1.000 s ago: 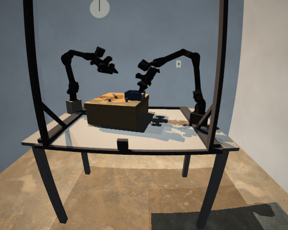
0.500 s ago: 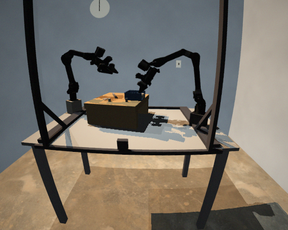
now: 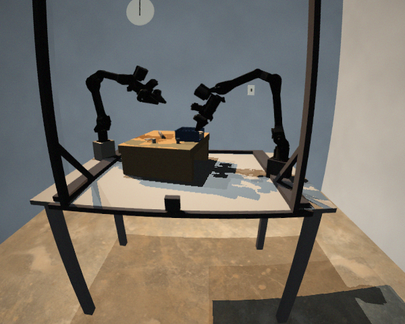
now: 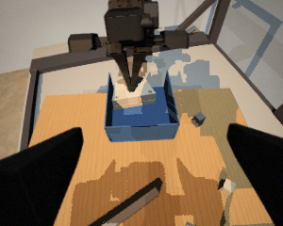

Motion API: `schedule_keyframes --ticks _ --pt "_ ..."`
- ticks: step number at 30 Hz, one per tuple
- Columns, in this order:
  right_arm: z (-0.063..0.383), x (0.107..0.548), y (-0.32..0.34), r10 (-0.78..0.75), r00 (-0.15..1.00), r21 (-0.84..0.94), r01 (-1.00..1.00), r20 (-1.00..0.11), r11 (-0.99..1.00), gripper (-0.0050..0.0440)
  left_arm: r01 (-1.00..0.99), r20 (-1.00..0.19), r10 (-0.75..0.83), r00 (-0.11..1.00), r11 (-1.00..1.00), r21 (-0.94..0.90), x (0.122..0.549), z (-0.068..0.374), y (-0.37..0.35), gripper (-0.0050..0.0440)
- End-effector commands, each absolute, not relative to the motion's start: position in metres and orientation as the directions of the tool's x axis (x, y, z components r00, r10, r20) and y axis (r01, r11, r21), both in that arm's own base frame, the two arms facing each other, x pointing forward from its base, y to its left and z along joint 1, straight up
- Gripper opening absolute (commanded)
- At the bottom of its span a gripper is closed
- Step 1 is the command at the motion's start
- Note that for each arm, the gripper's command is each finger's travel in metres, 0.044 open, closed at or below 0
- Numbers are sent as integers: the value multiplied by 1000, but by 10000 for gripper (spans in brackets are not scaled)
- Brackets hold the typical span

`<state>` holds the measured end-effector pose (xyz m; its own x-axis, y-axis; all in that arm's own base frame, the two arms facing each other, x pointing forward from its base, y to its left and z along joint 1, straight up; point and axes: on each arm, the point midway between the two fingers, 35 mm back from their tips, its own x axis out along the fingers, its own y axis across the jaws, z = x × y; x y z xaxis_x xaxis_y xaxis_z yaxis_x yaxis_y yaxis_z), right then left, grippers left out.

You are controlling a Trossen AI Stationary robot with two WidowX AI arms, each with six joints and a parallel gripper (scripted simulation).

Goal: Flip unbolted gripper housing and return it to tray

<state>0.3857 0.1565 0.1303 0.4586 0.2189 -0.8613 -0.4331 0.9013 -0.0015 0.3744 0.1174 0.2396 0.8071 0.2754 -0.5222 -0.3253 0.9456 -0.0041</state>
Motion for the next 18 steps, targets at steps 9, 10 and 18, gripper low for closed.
schedule_keyframes --ticks 9,10,18 --pt "137 382 154 226 469 -2 -437 -854 899 0 -321 -501 277 820 947 -1 374 249 117 435" --pt "136 381 154 226 469 -2 -437 -854 899 0 -321 -501 277 820 947 -1 374 249 117 435" --pt "136 380 153 226 468 -2 -437 -854 899 0 -321 -501 277 820 947 -1 374 249 117 435"
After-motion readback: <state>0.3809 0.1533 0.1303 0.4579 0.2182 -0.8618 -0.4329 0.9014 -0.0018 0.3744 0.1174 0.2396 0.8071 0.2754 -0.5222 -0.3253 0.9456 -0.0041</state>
